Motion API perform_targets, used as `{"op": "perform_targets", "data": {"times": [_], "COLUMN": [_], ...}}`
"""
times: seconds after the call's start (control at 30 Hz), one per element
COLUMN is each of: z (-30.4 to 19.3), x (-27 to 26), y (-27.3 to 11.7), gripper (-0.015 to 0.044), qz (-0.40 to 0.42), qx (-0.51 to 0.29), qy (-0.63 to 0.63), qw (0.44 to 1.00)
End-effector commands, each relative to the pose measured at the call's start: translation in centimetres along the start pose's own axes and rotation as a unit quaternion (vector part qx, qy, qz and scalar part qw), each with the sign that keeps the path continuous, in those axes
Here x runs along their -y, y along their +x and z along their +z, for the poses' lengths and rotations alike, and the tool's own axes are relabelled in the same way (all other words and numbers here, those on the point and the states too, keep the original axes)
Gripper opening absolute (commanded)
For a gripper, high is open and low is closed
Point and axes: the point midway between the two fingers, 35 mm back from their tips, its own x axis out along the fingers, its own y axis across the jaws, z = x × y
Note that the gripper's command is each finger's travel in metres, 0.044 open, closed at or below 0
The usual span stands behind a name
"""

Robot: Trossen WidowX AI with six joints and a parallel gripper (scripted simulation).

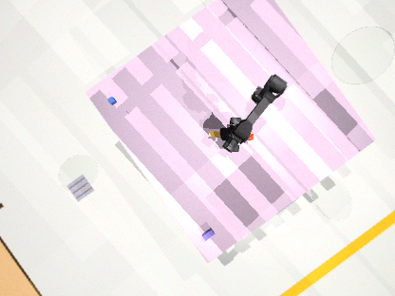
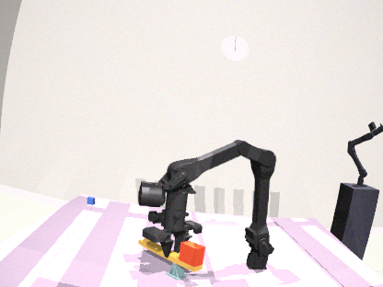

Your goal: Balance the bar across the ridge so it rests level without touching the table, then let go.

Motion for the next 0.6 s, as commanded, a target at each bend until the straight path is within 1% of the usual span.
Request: {"op": "perform_targets", "data": {"times": [0.0, 0.13, 0.33, 0.37, 0.57], "z": [-0.01, -0.01, -0.01, -0.01, -0.01], "x": [0.01, 0.01, 0.01, 0.01, 0.01], "y": [0.01, 0.01, 0.01, 0.01, 0.01], "gripper": [0.0000, 0.0000, 0.0157, 0.0167, 0.0167], "qz": [0.000, 0.000, 0.000, 0.000, 0.000], "qx": [0.000, 0.000, 0.000, 0.000, 0.000], "qy": [0.000, 0.000, 0.000, 0.000, 0.000], "qw": [1.000, 1.000, 1.000, 1.000, 1.000]}}
